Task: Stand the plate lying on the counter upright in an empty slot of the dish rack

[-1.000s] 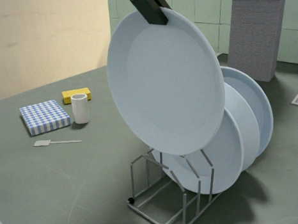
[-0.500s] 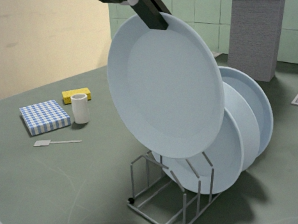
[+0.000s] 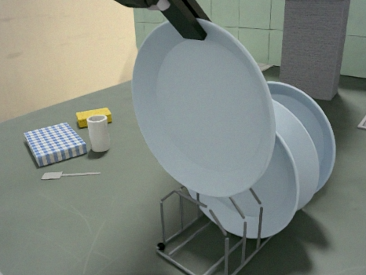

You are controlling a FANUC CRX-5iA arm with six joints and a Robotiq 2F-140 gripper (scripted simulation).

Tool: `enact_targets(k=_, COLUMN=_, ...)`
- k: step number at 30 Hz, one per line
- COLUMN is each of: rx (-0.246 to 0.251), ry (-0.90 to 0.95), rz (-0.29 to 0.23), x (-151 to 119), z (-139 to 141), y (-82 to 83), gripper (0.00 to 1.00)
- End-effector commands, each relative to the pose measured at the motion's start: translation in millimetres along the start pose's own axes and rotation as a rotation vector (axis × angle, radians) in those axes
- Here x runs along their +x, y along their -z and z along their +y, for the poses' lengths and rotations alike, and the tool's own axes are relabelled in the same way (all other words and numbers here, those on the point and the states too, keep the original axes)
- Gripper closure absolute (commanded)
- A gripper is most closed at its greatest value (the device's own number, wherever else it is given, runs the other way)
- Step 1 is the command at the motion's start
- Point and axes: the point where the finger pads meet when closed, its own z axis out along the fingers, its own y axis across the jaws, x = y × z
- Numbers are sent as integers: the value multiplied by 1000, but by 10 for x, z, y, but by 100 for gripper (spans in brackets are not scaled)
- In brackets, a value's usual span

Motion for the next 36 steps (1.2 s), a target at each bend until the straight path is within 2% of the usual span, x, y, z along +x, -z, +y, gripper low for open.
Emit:
enact_targets(k=1, rx=2, ry=0, rz=0, x=1, z=-28, y=-17, gripper=90)
enact_targets(k=19, rx=2, ry=0, rz=0, x=1, z=-179, y=-158, gripper=90)
enact_targets(k=36, rx=2, ry=0, rz=0, x=1, z=-191, y=-169, gripper=90)
